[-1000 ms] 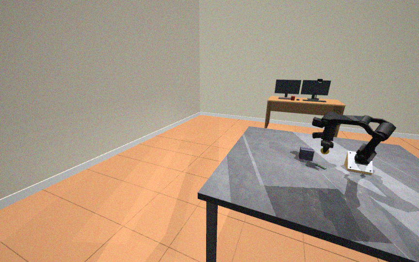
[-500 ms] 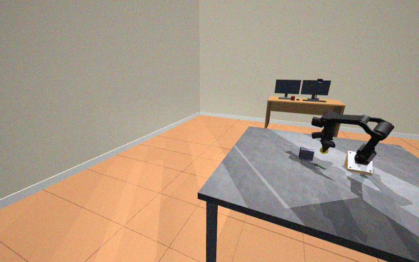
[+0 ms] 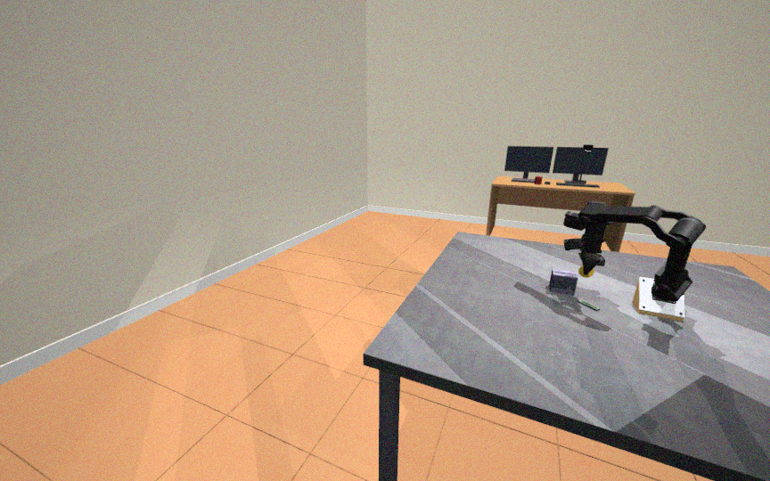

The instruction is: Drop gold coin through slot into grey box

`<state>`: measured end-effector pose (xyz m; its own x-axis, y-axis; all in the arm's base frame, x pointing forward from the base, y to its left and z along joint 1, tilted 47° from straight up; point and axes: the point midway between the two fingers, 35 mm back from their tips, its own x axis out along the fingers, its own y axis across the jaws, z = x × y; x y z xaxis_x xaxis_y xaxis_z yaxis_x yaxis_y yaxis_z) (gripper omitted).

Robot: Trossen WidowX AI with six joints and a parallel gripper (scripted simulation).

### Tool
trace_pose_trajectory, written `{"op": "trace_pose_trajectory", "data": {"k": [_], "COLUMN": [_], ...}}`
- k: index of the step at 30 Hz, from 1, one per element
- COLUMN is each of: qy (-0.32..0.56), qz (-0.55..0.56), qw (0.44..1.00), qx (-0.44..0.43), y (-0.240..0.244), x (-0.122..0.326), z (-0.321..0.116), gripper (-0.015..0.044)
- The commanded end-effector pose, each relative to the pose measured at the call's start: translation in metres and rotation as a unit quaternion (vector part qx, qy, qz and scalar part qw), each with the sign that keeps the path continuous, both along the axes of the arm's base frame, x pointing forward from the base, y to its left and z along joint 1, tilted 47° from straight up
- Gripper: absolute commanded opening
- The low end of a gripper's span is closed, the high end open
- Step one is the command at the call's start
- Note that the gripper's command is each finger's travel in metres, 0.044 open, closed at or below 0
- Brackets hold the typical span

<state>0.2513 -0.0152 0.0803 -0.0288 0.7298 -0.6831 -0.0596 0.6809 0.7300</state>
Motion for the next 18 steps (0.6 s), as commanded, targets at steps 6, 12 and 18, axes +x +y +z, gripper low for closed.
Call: {"op": "trace_pose_trajectory", "data": {"k": [6,12,18], "qy": [-0.004,-0.005,-0.006], "qz": [0.002,0.002,0.002], "qw": [1.000,1.000,1.000], "qx": [-0.004,-0.004,-0.004], "y": [-0.012,-0.019,-0.026], "x": [0.019,0.029,0.040], "z": [-0.011,-0.019,-0.028], "gripper": [0.0000,0.0000,0.0000]}}
